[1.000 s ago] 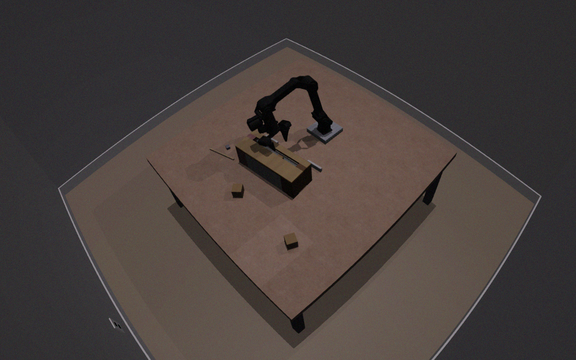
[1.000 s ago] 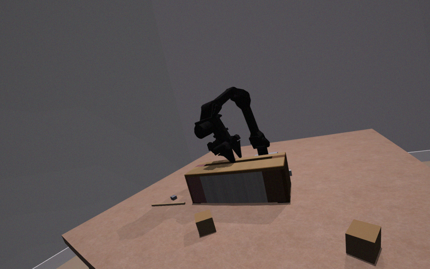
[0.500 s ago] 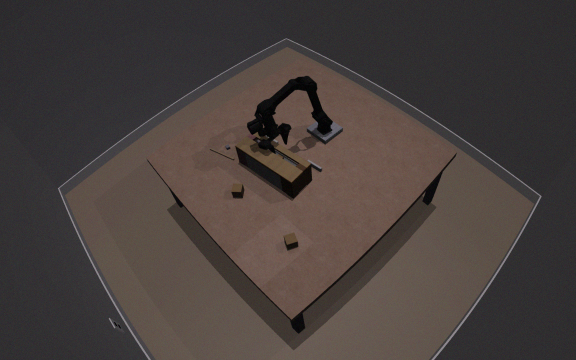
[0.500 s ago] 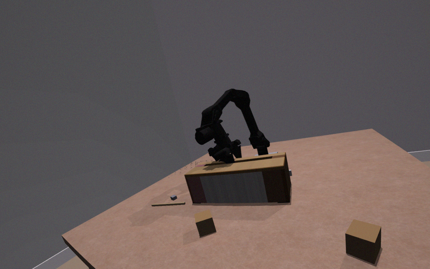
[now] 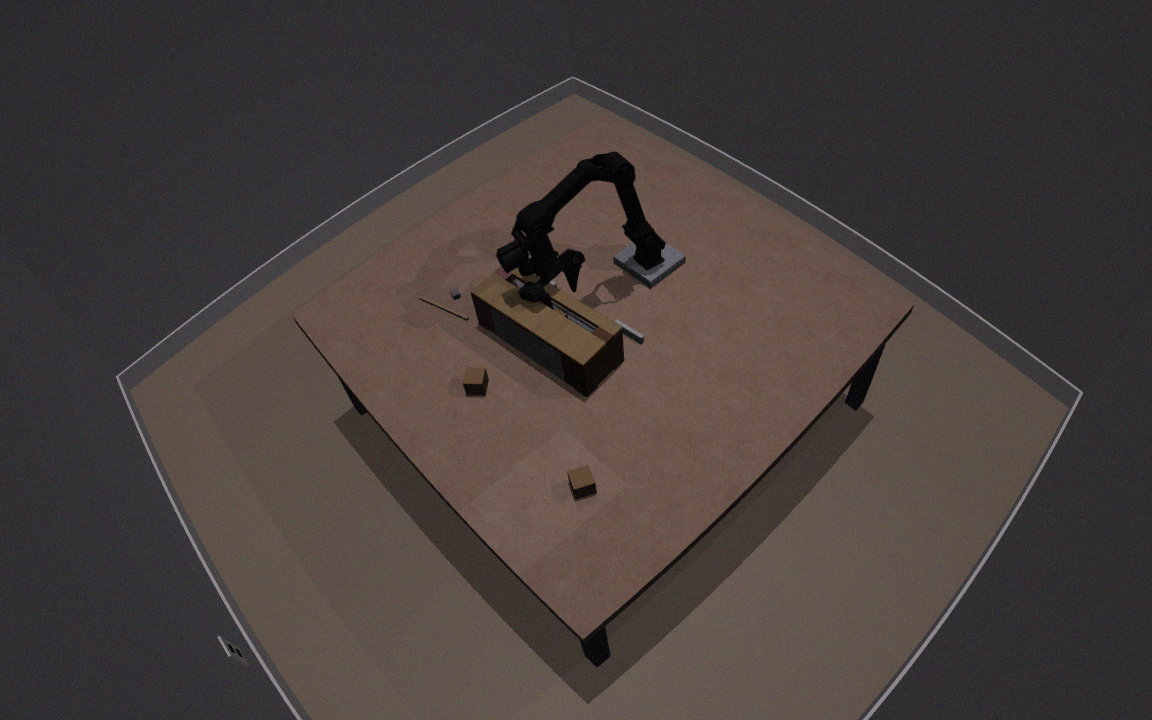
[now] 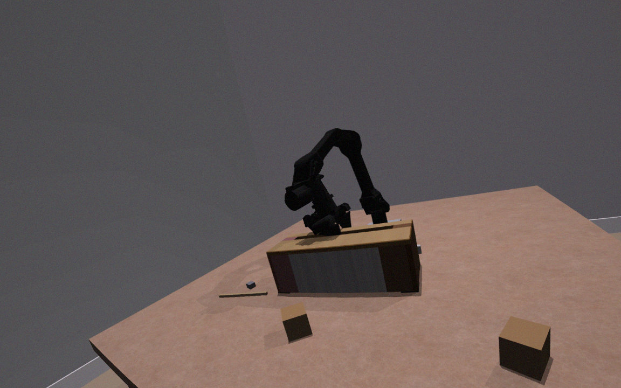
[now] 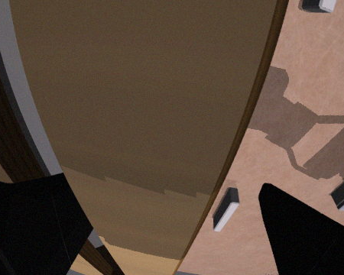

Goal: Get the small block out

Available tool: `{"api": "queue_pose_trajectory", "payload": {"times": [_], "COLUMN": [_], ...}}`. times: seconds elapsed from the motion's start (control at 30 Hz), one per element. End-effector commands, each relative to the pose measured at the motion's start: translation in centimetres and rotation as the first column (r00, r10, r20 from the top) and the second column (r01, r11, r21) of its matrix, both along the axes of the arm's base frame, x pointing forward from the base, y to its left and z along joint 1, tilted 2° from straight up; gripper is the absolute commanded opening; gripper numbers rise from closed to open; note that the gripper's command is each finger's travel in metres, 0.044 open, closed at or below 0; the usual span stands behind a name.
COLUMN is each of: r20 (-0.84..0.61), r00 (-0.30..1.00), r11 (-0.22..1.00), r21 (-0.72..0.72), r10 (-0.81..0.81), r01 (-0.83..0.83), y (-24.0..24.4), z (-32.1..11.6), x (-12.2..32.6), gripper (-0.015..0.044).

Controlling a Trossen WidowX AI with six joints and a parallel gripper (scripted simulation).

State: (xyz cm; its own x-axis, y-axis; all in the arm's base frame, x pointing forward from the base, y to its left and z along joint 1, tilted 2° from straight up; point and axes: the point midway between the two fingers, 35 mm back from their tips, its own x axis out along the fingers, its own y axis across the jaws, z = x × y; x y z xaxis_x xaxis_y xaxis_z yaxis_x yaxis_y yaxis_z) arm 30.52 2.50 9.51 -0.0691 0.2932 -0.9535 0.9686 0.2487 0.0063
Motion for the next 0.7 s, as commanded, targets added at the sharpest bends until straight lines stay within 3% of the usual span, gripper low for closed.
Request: {"api": "queue_pose_trajectory", "payload": {"times": [0.0, 0.67], "r20": [-0.004, -0.005], "r00": [1.0, 1.0], "r11": [1.0, 1.0], "r21": [0.004, 0.007], "r10": [0.003, 0.003], "r01": [-0.002, -0.003], "y": [1.1, 5.7], "z": [-0.1, -0.3], "x": [-0.4, -1.6], "gripper": [0.04, 0.04]}}
